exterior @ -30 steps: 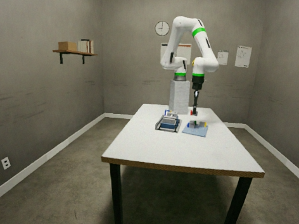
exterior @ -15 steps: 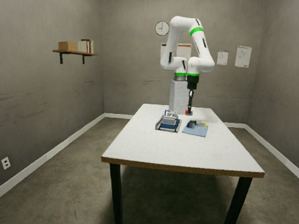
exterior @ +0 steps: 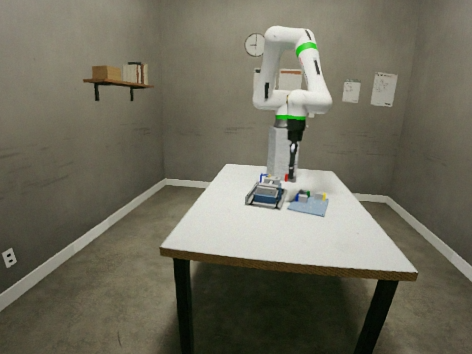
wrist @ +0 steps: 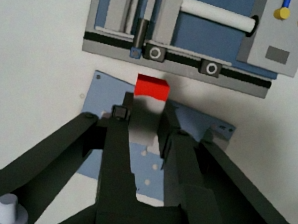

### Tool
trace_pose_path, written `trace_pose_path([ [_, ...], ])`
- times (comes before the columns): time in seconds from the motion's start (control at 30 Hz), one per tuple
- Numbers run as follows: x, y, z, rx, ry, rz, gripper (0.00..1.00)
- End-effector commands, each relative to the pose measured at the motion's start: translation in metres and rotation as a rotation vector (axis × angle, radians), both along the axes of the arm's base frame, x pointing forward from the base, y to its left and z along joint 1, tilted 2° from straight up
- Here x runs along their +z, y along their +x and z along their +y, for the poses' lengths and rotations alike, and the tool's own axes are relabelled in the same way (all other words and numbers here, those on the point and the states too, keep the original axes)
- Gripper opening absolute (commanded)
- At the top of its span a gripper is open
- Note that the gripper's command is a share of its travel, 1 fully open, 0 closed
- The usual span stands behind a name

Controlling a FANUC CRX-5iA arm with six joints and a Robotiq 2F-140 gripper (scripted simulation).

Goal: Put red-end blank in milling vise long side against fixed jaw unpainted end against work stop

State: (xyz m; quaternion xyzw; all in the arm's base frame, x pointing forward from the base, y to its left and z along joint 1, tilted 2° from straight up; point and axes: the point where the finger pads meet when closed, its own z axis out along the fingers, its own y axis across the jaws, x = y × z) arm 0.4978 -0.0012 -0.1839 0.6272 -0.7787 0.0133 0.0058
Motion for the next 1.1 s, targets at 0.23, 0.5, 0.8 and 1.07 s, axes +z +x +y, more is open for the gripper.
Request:
trace_pose_path([
  [0.23, 0.001, 0.001, -0.031, 0.001, 0.001, -0.001, 0.1],
  [0.5, 0.001, 0.0, -0.057, 0.001, 0.0, -0.001, 0.1],
  [0.8, 0.001, 0.0, -0.089, 0.001, 0.001, -0.001, 0.1],
  [1.07, 0.001, 0.0, -0.113, 0.0, 0.0, -0.002, 0.1],
])
